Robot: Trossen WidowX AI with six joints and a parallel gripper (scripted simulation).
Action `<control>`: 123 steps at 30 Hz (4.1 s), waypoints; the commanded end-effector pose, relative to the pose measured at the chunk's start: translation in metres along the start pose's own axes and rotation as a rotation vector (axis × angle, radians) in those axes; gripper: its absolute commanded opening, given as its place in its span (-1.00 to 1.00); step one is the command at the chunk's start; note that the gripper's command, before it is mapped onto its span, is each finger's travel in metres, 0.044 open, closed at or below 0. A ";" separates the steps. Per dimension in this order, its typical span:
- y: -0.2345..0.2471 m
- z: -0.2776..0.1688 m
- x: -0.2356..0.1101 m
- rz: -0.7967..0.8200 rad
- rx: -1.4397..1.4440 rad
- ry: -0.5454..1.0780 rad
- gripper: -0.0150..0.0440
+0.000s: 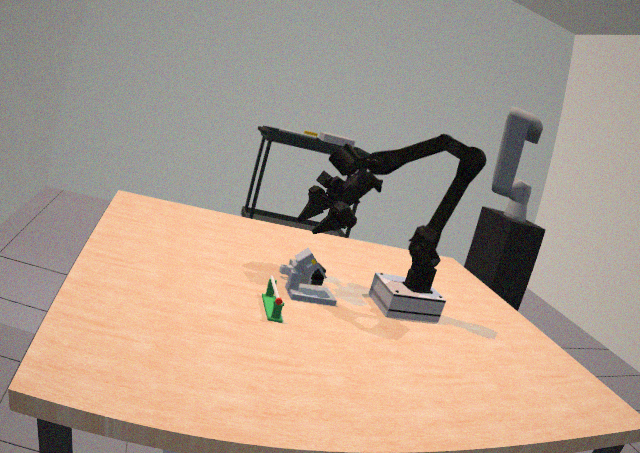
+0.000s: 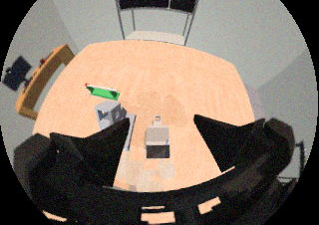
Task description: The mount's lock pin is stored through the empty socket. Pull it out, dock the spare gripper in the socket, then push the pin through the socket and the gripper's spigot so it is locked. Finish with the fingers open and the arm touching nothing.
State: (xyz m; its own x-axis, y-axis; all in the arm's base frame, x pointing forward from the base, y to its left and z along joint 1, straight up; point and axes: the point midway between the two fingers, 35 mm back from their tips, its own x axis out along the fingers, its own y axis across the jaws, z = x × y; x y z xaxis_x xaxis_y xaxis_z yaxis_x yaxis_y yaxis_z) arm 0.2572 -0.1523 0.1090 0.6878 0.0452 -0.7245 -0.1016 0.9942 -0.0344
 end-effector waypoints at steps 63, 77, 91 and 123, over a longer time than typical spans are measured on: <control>0.006 -0.100 0.091 -0.024 0.044 -0.040 1.00; 0.005 -0.100 0.091 -0.024 0.044 -0.040 0.24; -0.002 -0.079 0.076 -0.025 0.043 -0.041 -0.49; 0.002 -0.017 0.002 -0.025 0.043 -0.041 -0.49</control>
State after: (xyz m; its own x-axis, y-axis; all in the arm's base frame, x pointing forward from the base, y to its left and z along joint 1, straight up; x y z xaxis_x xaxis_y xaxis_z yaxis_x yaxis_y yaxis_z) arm 0.2460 -0.1513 0.0842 0.7086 0.0334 -0.7048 -0.0517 0.9987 -0.0046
